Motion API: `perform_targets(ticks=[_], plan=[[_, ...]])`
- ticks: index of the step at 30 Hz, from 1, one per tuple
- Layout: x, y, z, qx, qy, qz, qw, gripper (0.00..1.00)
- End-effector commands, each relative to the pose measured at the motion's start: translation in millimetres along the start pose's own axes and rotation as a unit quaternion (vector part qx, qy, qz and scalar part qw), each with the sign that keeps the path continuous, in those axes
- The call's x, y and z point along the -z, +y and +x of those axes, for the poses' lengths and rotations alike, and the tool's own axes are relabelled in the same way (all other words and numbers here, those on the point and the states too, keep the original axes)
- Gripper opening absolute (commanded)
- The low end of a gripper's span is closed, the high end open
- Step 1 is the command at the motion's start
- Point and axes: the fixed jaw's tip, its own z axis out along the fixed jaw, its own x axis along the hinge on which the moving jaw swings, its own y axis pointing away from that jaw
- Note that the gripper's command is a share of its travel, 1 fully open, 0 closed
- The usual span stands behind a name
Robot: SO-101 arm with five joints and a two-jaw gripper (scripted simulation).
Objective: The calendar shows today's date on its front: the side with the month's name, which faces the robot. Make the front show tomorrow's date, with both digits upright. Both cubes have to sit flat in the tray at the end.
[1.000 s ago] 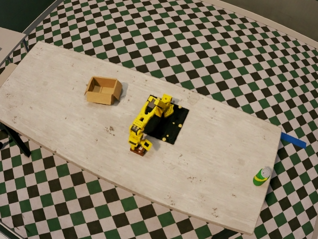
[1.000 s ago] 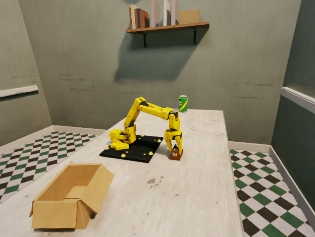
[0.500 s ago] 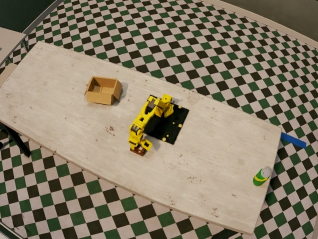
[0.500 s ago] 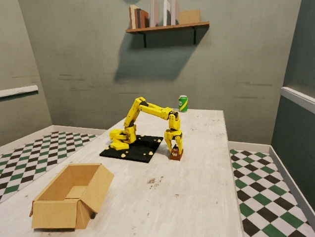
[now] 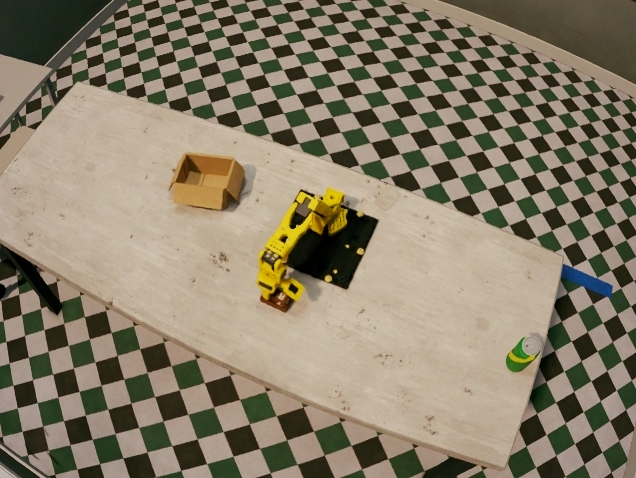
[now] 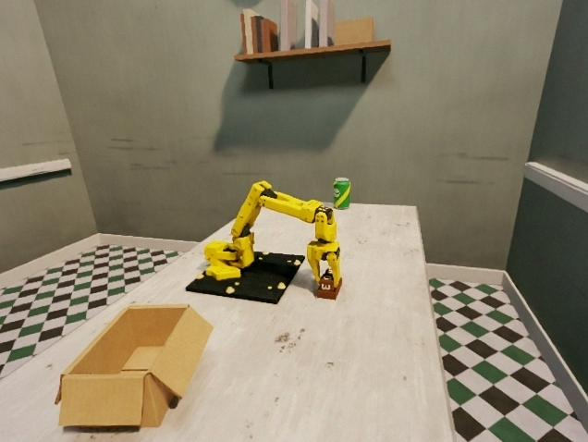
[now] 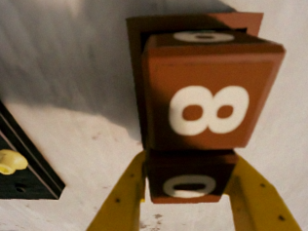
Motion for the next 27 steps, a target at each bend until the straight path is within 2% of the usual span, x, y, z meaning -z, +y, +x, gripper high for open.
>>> perform_targets(ticks=[1,27], plan=[[0.1,-0.2,-0.2,-0.003,-0.001,-0.002,1.000,0.00],[4.8,-0.9,0.0,-0.003,-0.001,-0.002,1.000,0.00]])
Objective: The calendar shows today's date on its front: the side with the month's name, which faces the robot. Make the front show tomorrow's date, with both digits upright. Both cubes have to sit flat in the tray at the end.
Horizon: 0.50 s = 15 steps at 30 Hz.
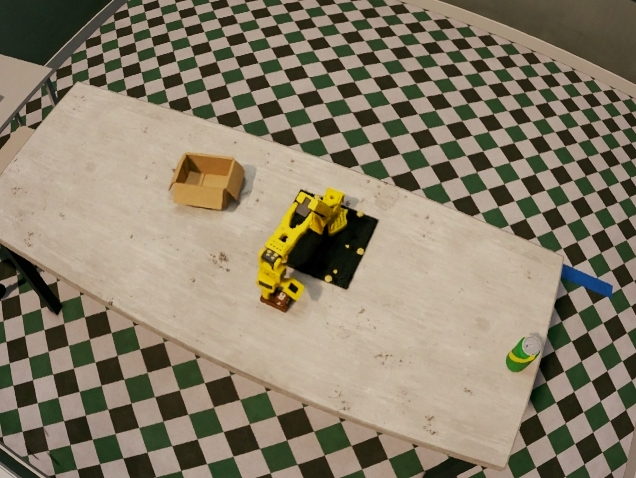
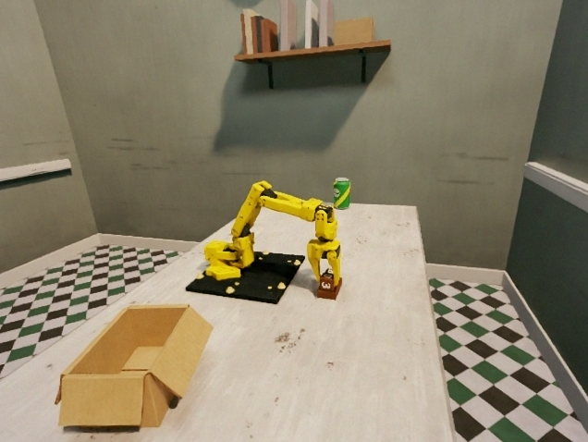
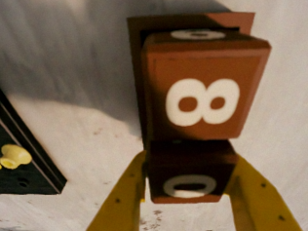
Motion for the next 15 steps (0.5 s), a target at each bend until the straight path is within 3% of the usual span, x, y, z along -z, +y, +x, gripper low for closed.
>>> perform_targets(ticks=[1,15], plan=[[1.1,-0.5,-0.1,-0.003,-0.001,-0.001,1.000,0.00],[3.0,-0.6,0.0,-0.003,-0.001,-0.001,1.000,0.00]])
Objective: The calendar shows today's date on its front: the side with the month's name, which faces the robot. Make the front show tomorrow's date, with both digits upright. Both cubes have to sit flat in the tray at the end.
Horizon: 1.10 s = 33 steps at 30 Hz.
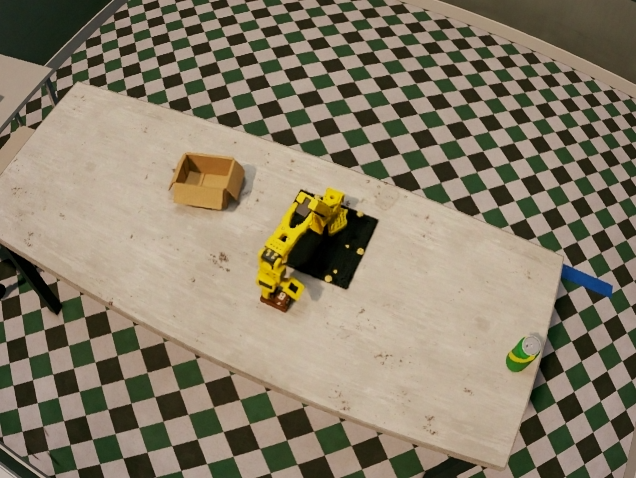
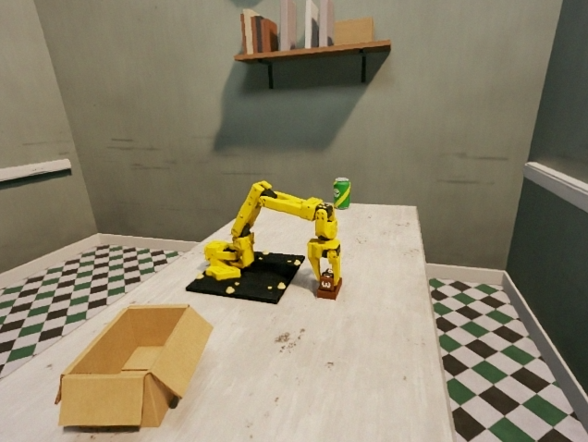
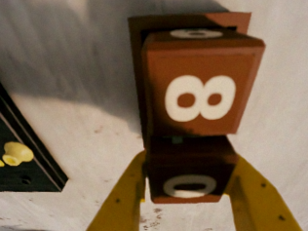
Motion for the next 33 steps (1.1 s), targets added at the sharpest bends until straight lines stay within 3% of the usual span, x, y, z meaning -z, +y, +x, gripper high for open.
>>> perform_targets(ticks=[1,17,33], plan=[[1.2,-0.5,0.0,-0.003,-0.001,-0.001,1.000,0.00],[5.1,-0.7,0.1,-0.003,-0.001,0.000,1.000,0.00],[32.6,0.2,0.3,-0.003,0.001,0.012,1.000,0.00]])
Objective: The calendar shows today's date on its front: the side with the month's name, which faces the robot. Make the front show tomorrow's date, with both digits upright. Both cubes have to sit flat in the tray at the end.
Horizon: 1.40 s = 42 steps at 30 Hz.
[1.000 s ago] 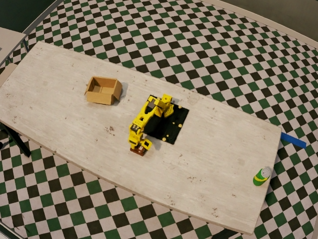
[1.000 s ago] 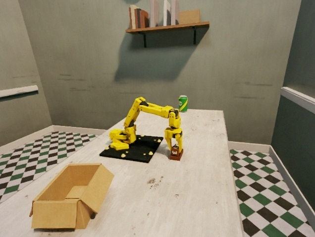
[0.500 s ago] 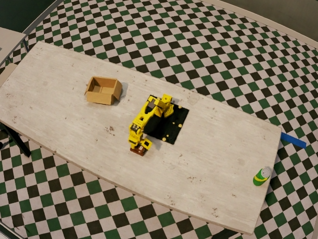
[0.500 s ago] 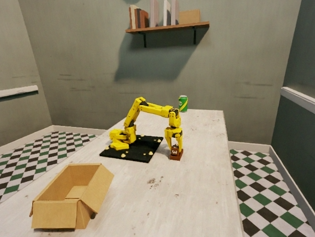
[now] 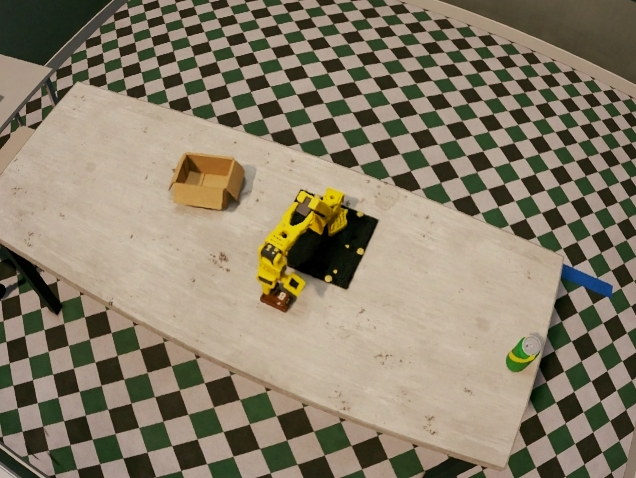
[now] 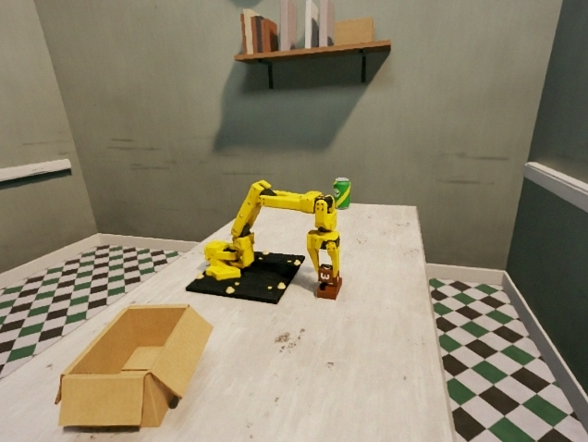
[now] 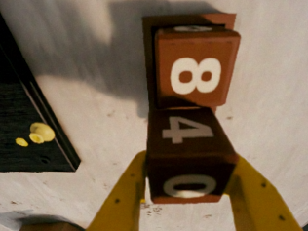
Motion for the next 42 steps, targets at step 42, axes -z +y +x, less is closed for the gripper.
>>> perform_targets(ticks=[42], plan=[[28.2,-2.7,0.9,-0.003,0.004,0.042,0.999,0.00]])
